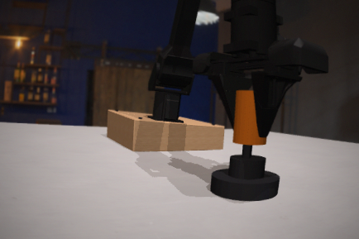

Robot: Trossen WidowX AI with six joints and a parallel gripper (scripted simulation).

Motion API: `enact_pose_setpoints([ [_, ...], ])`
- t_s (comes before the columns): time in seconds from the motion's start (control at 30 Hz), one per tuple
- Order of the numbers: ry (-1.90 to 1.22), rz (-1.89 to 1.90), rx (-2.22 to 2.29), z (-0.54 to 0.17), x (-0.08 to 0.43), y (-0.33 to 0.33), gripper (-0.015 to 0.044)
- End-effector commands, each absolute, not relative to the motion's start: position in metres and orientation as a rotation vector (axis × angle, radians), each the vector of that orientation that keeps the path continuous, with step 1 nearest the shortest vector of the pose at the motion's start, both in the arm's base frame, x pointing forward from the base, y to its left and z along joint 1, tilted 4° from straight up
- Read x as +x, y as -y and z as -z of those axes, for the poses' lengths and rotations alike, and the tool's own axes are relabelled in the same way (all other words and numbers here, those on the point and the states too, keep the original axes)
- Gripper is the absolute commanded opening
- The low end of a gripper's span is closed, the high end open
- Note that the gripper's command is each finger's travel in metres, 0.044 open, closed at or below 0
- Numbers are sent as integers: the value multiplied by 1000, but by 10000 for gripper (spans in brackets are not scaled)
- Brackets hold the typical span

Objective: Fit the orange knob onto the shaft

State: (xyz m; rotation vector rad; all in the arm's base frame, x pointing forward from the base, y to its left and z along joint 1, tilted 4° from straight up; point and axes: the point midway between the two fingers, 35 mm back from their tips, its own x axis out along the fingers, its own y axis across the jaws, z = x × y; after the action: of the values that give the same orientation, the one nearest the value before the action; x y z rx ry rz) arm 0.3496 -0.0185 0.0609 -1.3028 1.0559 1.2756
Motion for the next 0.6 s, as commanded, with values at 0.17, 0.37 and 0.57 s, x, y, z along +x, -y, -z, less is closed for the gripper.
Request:
enact_pose_setpoints([
  [0.17, -1055, -1280, -1303, -61, 349, 19, 0],
  [0.37, -1063, -1270, -1293, -67, 348, 20, 0],
  [0.57, -1036, -1306, -1332, -67, 348, 20, 0],
])
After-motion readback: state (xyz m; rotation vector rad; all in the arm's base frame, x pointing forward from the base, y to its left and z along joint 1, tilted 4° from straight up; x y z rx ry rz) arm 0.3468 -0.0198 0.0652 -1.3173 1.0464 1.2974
